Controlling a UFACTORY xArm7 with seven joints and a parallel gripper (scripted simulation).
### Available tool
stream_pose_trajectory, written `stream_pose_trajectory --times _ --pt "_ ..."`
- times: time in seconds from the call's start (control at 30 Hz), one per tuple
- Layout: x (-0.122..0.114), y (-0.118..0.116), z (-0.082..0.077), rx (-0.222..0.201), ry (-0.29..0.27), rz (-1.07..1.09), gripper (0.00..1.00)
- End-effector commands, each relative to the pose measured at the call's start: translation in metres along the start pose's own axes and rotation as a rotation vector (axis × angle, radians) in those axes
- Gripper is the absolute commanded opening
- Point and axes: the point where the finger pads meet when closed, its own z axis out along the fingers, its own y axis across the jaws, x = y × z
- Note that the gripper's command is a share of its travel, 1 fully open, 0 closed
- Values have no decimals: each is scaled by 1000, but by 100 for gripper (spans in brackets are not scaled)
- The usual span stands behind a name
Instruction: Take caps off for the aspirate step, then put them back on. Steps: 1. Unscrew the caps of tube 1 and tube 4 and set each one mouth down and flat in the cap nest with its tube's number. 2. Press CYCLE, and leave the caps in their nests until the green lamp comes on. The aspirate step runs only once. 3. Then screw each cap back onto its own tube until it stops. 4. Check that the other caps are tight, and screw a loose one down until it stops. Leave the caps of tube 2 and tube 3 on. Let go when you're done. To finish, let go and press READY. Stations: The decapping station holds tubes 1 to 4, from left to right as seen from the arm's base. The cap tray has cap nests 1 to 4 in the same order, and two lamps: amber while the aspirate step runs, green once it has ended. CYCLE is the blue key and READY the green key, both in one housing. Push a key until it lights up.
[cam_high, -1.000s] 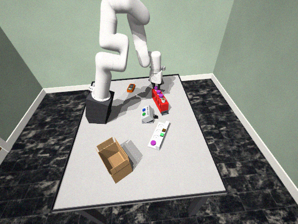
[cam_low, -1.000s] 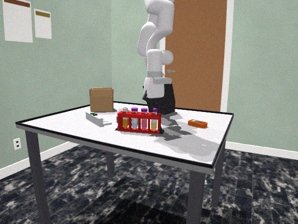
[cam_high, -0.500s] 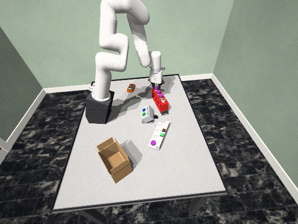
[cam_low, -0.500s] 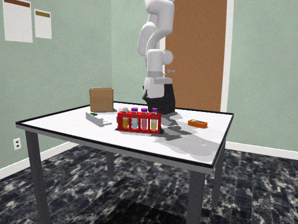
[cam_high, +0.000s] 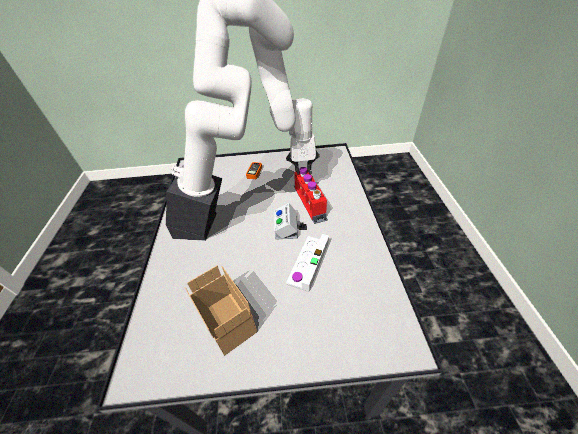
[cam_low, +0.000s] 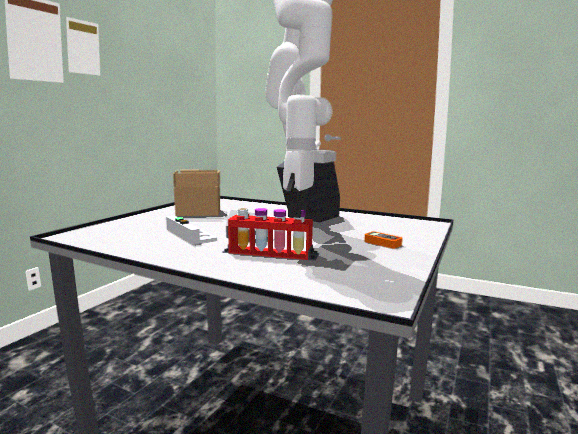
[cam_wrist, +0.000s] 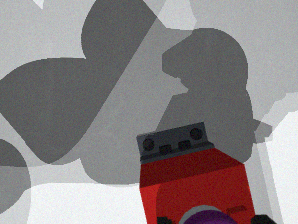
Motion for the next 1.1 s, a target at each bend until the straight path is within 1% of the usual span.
stream_pose_trajectory --times 0.0,0.33,0.4,0.73,1.0,1.03,1.07 --pt "0 1 0 -2 12 -181 46" --pt "0 1 0 -4 12 -581 46" --pt "0 1 0 -4 12 -581 46" --pt "0 1 0 -7 11 -981 46" --pt "0 1 0 -7 11 -992 46" --pt "0 1 0 -7 11 -992 0" --pt "0 1 0 -7 11 -992 0"
